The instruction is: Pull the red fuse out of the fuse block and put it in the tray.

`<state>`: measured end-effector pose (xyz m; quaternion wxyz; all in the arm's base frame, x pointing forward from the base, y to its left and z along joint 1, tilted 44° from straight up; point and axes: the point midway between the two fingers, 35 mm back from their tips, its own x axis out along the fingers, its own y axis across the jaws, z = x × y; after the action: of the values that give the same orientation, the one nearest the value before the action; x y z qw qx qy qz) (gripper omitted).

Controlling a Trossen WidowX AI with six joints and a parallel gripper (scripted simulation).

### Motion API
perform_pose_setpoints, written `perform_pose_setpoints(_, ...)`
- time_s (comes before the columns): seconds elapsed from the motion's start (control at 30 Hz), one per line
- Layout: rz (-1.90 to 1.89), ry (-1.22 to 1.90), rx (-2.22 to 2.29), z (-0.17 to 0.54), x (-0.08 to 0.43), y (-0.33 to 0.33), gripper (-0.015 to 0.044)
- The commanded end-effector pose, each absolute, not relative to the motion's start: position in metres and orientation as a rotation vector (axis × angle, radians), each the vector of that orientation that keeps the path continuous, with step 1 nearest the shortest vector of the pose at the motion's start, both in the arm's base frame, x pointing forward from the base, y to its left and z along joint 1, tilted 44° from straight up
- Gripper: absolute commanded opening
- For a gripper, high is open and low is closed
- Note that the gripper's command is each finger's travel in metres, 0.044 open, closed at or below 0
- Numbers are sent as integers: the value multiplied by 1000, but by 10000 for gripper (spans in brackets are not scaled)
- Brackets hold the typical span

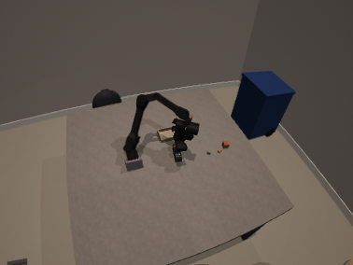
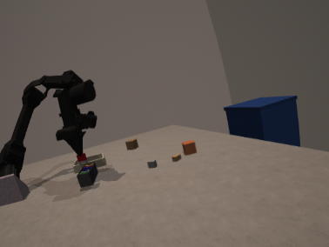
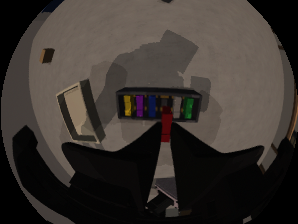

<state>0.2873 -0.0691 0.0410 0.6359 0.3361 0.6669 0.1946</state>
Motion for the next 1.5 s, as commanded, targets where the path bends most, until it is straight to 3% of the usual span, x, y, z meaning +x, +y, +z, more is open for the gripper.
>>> perform_pose_setpoints(0.0,442,1519,760,46,288,-75,0)
perform_pose_setpoints(0.2,438,1520,758,54,292,-68,0)
perform_pose_setpoints(0.93,446,1518,764,174,295,57,0)
perform_pose_setpoints(1.47,448,1517,765,166,295,73,0)
